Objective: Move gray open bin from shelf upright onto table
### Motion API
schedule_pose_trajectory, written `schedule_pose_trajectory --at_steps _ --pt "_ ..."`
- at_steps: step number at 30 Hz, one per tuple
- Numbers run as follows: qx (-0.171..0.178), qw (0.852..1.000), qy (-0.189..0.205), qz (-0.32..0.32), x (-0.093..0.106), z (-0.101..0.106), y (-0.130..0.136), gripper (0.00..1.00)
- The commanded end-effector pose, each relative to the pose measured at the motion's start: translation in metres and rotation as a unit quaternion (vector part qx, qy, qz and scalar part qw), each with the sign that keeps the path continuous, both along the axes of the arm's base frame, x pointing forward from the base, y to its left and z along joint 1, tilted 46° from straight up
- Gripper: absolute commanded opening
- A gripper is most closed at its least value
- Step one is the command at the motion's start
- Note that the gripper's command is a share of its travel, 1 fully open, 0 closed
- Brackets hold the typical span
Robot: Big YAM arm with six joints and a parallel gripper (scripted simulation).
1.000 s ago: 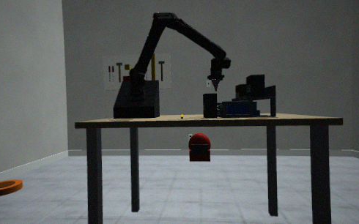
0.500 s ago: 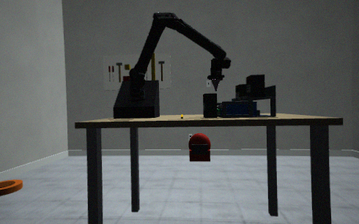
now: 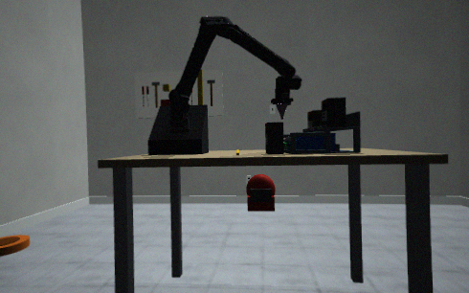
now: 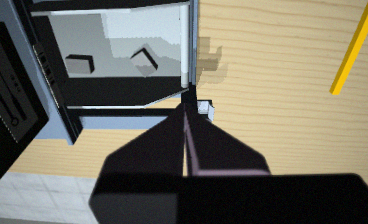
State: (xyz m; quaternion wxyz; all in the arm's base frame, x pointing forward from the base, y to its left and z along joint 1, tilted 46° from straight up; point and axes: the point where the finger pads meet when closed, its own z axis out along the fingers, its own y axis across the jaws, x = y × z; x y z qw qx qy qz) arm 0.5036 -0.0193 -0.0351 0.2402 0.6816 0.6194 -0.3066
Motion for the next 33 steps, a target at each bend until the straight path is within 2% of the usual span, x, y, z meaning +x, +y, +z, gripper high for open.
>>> schedule_pose_trajectory --at_steps 1,10,13,16,18,19,22,24,27,33 --pt "0.002 1.000 -0.009 0.007 0.012 0.000 0.014 0.00" --pt "0.008 0.999 0.025 0.038 0.010 -0.004 0.008 0.00" --pt "0.012 0.996 0.057 0.062 0.006 -0.007 0.001 0.00" --pt "0.019 0.989 0.107 0.098 0.000 -0.011 -0.007 0.00" --pt "0.019 0.989 0.107 0.098 0.000 -0.011 -0.007 0.00" --pt "0.021 0.985 0.119 0.121 0.001 -0.007 -0.002 0.00" --pt "0.032 0.968 0.180 0.173 -0.001 -0.012 -0.009 0.00" --pt "0.040 0.950 0.226 0.214 -0.002 -0.015 -0.012 0.00" --pt "0.047 0.924 0.269 0.266 0.000 -0.011 -0.010 0.00" --pt "0.062 0.861 0.361 0.351 -0.002 -0.020 -0.018 0.00"
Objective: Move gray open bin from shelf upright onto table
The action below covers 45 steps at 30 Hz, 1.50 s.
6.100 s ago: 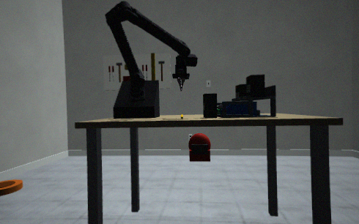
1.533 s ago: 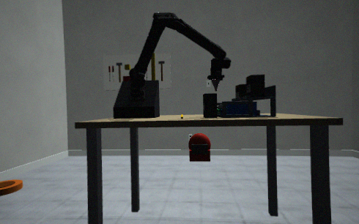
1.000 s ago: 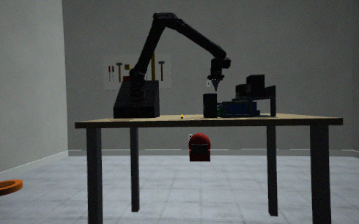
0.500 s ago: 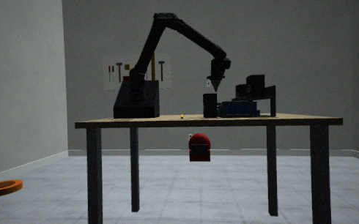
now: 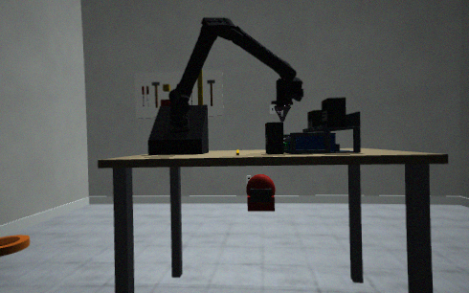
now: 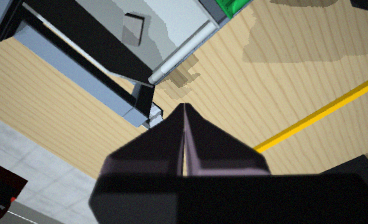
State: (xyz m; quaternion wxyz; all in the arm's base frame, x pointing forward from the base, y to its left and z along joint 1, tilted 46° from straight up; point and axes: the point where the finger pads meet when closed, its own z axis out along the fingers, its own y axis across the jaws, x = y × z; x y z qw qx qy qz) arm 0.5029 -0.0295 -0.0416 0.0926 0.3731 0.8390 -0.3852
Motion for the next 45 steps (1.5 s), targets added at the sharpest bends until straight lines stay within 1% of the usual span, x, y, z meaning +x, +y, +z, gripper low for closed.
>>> schedule_pose_trajectory --at_steps 1,2,3,6,10,13,15,17,19,20,24,27,31,34,36,37,42,43,45 --pt "0.020 0.993 0.080 0.081 -0.002 -0.013 -0.008 0.00" --pt "0.020 0.993 0.080 0.081 -0.002 -0.013 -0.008 0.00" --pt "0.027 0.985 0.116 0.123 0.001 -0.007 -0.003 0.00" --pt "0.035 0.971 0.166 0.168 0.000 -0.010 -0.011 0.00" --pt "0.044 0.945 0.230 0.228 -0.004 -0.021 -0.015 0.00" --pt "0.051 0.920 0.275 0.273 -0.002 -0.017 -0.017 0.00" --pt "0.054 0.901 0.307 0.303 0.001 -0.011 -0.014 0.00" --pt "0.058 0.879 0.338 0.331 0.001 -0.011 -0.017 0.00" --pt "0.058 0.879 0.338 0.331 0.001 -0.011 -0.017 0.00" --pt "0.063 0.849 0.375 0.366 0.000 -0.013 -0.019 0.00" --pt "0.072 0.796 0.432 0.418 -0.002 -0.021 -0.022 0.00" --pt "0.079 0.753 0.469 0.455 -0.003 -0.022 -0.023 0.00" --pt "0.087 0.689 0.517 0.500 -0.003 -0.023 -0.021 0.00" --pt "0.094 0.636 0.550 0.533 -0.001 -0.020 -0.022 0.00" --pt "0.094 0.636 0.550 0.533 -0.001 -0.020 -0.022 0.00" --pt "0.099 0.589 0.576 0.558 -0.001 -0.020 -0.023 0.00" --pt "0.109 0.490 0.619 0.604 -0.002 -0.020 -0.022 0.00" --pt "0.111 0.469 0.626 0.613 -0.001 -0.020 -0.021 0.90" --pt "0.115 0.427 0.639 0.630 -0.001 -0.020 -0.021 0.90"
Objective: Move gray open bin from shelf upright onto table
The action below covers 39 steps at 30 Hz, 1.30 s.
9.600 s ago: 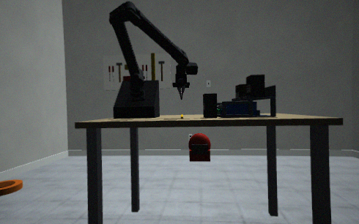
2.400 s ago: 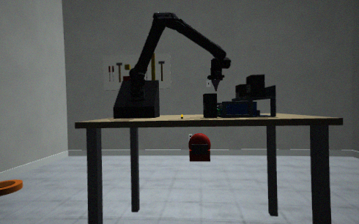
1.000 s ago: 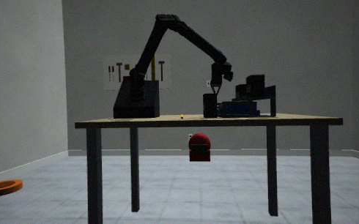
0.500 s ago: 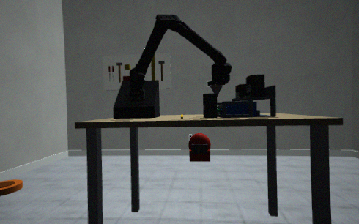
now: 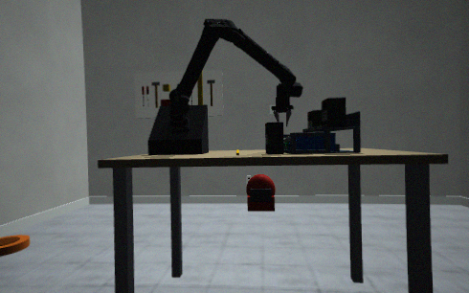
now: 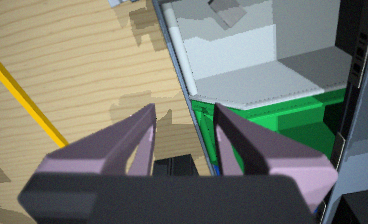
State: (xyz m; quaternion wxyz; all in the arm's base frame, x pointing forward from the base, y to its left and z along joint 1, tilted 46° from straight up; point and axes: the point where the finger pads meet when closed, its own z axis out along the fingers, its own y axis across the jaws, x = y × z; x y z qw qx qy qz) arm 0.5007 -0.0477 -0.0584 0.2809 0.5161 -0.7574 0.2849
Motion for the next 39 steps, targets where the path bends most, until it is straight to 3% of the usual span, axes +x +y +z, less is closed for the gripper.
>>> schedule_pose_trajectory --at_steps 1,39 --pt "0.031 0.992 0.084 0.094 0.0008 -0.0036 -0.0028 0.90" --pt "0.030 0.991 0.086 0.095 0.0009 -0.0059 -0.0033 0.90"
